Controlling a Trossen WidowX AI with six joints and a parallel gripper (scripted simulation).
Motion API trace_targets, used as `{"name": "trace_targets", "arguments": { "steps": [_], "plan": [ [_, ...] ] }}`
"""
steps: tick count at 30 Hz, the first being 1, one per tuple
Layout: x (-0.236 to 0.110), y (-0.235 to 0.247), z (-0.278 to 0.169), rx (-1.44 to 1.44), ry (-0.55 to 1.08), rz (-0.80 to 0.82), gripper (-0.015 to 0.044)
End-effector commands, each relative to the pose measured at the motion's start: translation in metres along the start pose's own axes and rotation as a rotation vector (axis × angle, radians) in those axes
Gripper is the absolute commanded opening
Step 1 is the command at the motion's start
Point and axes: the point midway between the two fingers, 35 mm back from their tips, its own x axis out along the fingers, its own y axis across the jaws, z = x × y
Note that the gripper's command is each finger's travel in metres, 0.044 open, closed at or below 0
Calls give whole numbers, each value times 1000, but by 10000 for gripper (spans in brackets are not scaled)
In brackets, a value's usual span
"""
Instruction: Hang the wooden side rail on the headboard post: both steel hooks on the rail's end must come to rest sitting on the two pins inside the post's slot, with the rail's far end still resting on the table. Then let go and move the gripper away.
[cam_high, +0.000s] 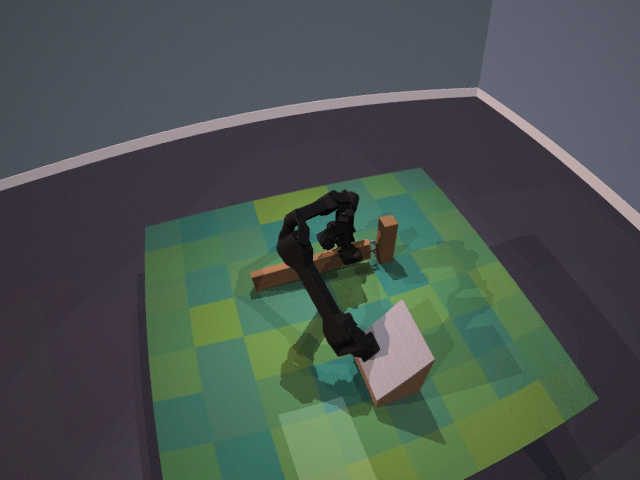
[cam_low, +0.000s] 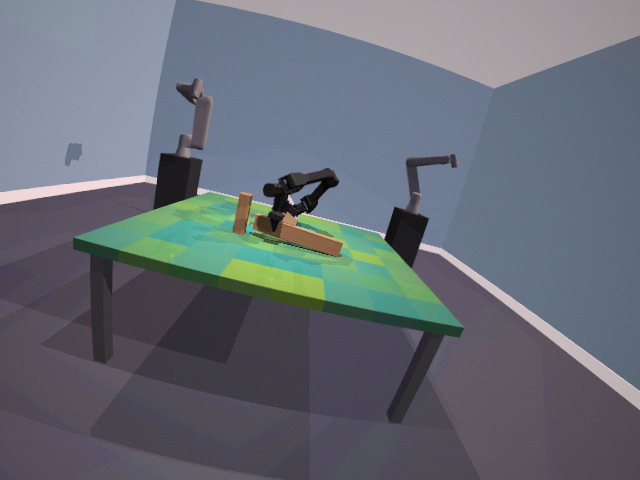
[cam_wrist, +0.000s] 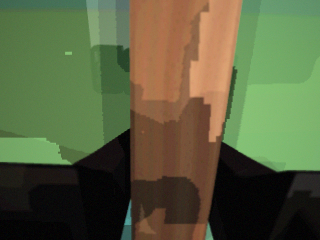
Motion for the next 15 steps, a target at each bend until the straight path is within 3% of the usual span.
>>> {"name": "trace_targets", "arguments": {
  "steps": [1,15],
  "plan": [
    [-4,-2,-3,1,6,-11,0],
    [-5,-1,-4,1,6,-11,0]
  ]
}}
